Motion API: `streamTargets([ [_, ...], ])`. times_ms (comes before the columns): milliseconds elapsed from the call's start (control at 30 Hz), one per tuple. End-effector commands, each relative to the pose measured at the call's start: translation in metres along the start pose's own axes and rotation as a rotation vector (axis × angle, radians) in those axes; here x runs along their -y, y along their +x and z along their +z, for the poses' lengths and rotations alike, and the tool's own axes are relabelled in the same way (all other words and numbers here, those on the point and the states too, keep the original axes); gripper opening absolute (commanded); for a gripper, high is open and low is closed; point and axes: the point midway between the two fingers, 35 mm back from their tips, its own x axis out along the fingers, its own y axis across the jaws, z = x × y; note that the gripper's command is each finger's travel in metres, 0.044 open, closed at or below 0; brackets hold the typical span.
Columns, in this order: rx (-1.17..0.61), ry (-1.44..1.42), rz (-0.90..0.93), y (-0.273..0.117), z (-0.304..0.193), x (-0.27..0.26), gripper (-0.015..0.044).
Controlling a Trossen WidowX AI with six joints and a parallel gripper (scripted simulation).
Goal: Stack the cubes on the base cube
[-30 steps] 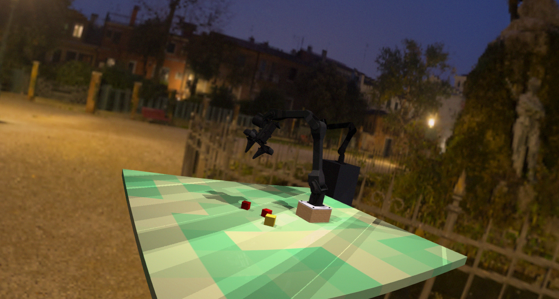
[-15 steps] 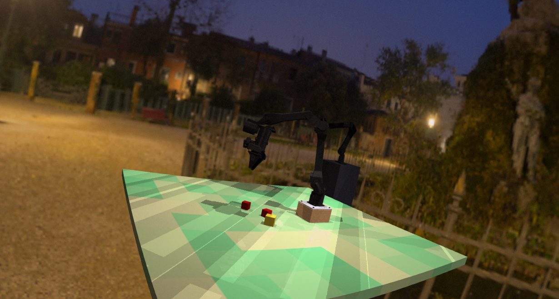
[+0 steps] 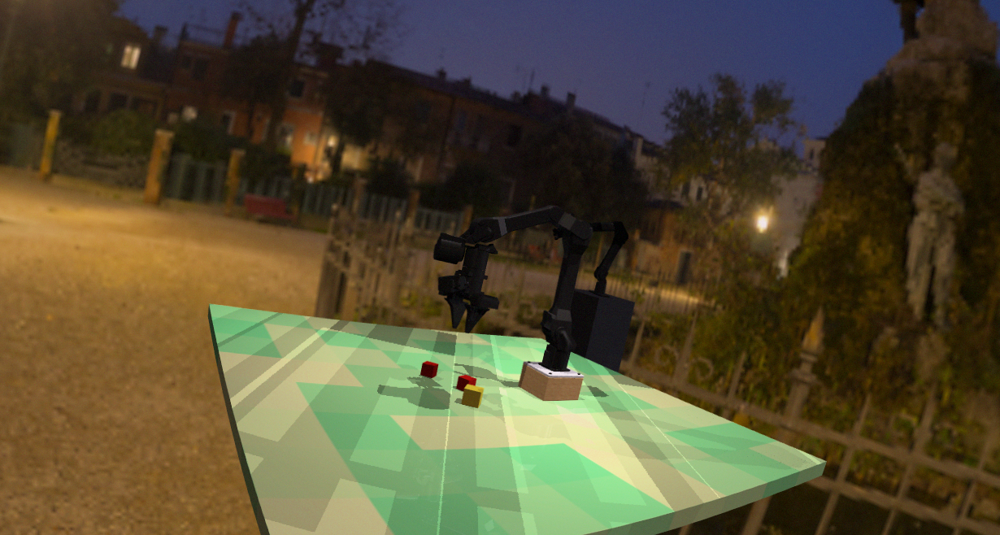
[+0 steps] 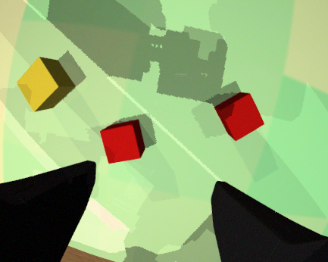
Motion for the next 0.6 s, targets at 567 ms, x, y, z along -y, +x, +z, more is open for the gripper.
streamTargets([
  [567,-0.081,-0.376,-0.052,0.050,-0.019,-0.040,0.0265],
])
